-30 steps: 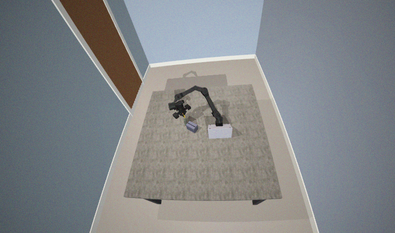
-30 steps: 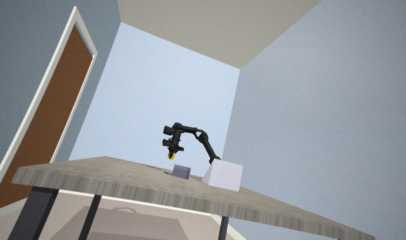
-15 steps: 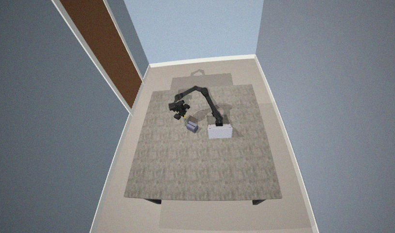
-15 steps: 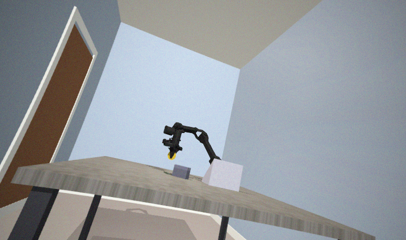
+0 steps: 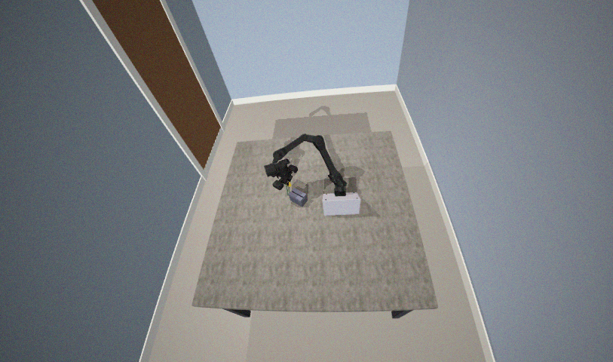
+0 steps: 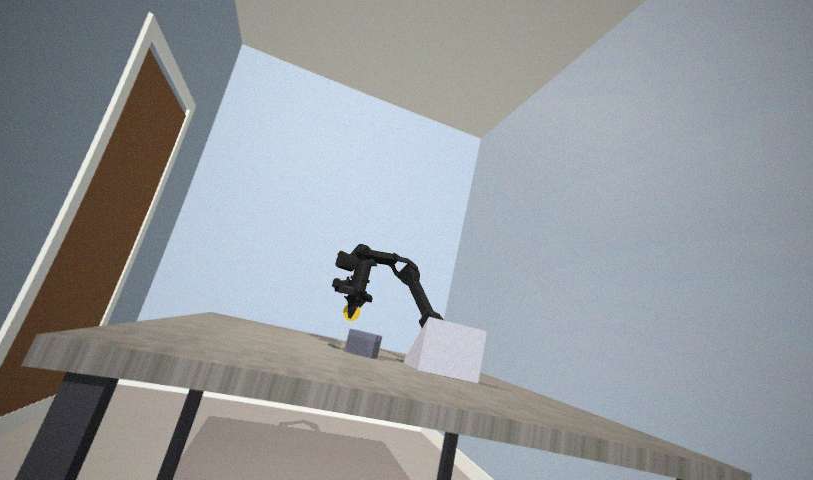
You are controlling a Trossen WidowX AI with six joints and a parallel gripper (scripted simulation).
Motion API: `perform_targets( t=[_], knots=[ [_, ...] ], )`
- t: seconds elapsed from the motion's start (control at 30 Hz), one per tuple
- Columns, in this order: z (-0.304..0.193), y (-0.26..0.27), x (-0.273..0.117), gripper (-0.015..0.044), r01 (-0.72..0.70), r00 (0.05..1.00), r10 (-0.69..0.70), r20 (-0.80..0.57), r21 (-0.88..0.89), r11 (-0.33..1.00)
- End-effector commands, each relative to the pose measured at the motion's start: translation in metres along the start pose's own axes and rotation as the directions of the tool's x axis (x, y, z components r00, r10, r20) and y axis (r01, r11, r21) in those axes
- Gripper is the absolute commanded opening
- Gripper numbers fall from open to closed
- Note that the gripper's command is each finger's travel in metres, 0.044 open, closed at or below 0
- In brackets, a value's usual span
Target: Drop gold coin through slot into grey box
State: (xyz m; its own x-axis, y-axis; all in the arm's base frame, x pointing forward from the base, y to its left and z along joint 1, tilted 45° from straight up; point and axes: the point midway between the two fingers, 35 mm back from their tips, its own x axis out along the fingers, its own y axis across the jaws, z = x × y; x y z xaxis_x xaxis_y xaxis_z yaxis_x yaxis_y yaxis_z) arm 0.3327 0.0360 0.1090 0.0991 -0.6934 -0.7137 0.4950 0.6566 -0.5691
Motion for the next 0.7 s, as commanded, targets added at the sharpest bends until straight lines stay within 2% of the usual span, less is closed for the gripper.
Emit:
perform_targets(
  t=[0.0, 0.67],
  knots=[
    [-0.010, 0.002, 0.000, 0.0000, -0.002, 1.000, 0.002, -0.003, 0.005, 1.000],
    [-0.061, 0.011, 0.002, 0.0000, 0.001, 1.000, -0.001, -0.004, 0.004, 1.000]
  ],
)
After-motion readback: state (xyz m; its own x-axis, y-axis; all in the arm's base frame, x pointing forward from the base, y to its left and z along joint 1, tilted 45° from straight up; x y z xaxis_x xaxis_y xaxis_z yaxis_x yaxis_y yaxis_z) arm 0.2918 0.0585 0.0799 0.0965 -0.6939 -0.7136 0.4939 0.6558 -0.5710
